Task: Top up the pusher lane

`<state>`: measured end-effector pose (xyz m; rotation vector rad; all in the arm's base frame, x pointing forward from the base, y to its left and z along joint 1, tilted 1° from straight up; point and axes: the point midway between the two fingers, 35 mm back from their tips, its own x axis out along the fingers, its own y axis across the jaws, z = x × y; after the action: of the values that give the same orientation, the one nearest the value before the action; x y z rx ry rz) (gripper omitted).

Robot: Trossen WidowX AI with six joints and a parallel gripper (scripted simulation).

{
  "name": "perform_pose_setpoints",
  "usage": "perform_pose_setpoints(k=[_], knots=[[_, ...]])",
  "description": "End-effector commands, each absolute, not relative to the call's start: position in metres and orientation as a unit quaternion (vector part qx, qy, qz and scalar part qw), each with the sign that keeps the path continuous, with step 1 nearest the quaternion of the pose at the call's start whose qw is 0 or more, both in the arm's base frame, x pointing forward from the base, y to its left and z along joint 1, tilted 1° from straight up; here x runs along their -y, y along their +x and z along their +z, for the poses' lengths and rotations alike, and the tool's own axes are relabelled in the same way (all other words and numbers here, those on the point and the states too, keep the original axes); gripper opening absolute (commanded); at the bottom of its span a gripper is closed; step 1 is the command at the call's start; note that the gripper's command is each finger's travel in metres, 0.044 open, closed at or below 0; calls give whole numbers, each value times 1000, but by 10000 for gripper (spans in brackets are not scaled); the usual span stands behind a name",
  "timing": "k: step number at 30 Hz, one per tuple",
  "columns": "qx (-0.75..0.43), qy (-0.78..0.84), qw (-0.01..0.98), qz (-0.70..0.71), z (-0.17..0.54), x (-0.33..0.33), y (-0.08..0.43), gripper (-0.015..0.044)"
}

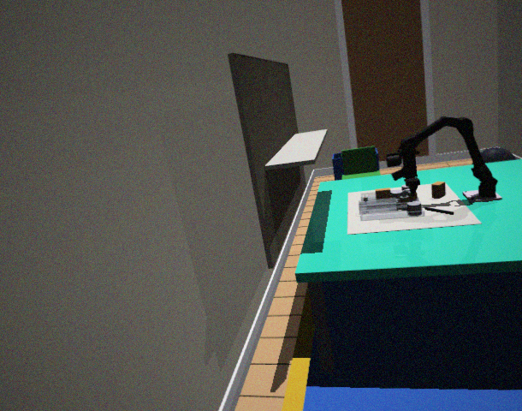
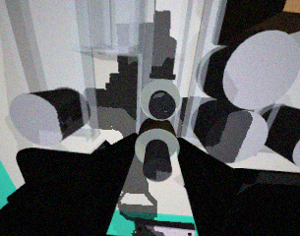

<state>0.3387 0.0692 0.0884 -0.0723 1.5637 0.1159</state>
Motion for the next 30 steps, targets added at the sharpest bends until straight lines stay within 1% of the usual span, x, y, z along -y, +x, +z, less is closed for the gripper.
perform_pose_setpoints(k=[1, 30], knots=[[-695, -34, 716, 54, 89, -70, 345, 0], [-695, -34, 716, 54, 78, -70, 345, 0]])
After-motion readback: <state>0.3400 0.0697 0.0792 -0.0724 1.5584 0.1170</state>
